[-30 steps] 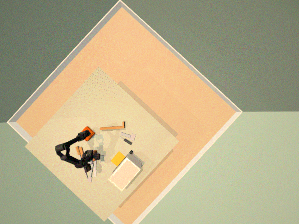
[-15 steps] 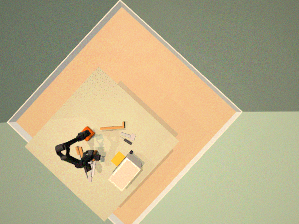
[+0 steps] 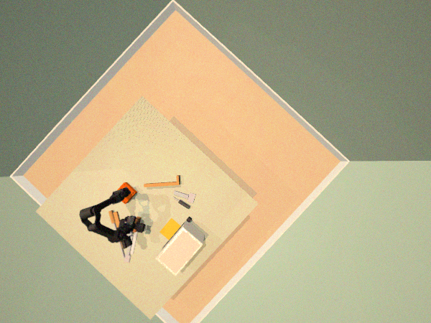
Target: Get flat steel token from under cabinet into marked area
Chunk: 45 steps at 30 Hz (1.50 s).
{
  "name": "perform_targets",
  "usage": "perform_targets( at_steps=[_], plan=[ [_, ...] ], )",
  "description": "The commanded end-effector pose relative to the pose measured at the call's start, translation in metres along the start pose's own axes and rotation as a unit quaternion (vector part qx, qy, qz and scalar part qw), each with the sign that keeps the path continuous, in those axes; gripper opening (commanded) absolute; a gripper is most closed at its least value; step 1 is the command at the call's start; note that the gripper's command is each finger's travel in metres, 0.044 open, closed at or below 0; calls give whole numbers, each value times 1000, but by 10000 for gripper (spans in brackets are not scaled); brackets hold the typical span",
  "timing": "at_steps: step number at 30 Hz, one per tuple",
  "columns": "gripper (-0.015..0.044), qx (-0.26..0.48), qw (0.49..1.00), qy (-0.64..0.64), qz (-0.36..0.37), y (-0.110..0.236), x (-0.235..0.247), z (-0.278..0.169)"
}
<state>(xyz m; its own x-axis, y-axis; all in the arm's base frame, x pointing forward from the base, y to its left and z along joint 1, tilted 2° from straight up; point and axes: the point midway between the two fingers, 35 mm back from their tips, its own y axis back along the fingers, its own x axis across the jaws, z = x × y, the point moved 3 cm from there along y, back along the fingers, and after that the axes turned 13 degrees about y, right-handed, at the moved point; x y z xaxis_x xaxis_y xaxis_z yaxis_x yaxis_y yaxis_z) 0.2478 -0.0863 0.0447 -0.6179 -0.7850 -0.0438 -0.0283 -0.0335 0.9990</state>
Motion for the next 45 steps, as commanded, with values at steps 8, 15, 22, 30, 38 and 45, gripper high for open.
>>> perform_targets(
  at_steps=[8,15,22,30,38,45],
  plan=[
    [0,0,1000,22,7,0,5,-2],
    [0,0,999,48,8,0,6,-3],
    [0,0,997,74,8,1,7,-3],
    [0,0,995,101,9,1,9,-5],
    [0,0,992,128,11,1,11,-8],
    [0,0,988,152,12,1,13,-9]
  ],
)
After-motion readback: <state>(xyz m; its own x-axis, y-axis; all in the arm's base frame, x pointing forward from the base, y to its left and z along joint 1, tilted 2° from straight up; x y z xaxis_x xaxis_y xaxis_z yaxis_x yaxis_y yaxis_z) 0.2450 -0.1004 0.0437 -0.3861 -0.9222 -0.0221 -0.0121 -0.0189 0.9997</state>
